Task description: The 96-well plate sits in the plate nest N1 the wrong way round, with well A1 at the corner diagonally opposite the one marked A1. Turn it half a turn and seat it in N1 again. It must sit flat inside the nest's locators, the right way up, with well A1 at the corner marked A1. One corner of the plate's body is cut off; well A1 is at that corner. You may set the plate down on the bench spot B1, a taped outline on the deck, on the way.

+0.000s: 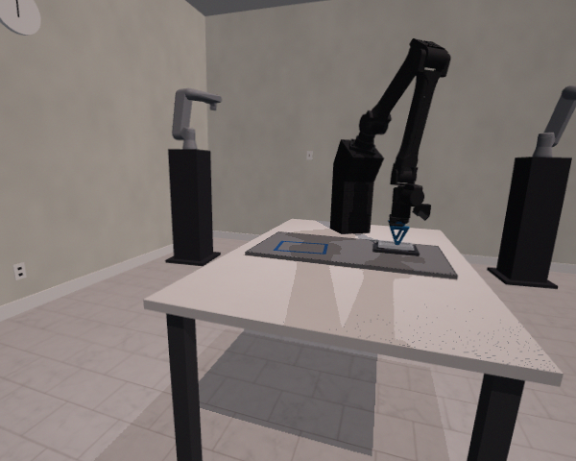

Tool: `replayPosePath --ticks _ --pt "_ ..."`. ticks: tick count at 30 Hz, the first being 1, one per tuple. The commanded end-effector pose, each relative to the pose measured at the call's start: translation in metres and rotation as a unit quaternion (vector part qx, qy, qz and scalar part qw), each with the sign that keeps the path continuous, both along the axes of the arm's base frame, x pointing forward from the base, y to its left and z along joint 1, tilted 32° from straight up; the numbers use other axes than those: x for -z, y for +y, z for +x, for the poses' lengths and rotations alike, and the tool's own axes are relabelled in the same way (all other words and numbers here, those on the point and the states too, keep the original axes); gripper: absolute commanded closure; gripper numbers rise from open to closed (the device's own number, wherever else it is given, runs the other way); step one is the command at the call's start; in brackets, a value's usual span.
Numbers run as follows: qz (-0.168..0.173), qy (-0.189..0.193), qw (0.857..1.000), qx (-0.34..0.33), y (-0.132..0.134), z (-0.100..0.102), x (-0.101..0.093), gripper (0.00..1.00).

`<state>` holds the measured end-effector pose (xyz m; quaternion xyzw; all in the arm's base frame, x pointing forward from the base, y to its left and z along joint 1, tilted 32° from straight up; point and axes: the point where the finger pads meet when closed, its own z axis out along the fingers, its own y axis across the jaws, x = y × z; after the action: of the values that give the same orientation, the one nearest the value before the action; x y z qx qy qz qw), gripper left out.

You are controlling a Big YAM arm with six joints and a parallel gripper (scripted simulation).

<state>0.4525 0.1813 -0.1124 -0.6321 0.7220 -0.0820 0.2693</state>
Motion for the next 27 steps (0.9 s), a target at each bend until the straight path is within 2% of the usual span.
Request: replayPosePath --ticks 1,11,14,27 --pt "0.001 0.001 1.000 -0.004 0.008 -0.001 0.011 0.00" --pt "0.002 0.001 1.000 -0.003 0.010 0.005 0.021 0.00" --pt "0.000 0.005 1.000 -0.003 0.008 0.000 0.024 0.00" --pt "0.000 0.005 1.000 -0.003 0.008 0.000 0.024 0.00"
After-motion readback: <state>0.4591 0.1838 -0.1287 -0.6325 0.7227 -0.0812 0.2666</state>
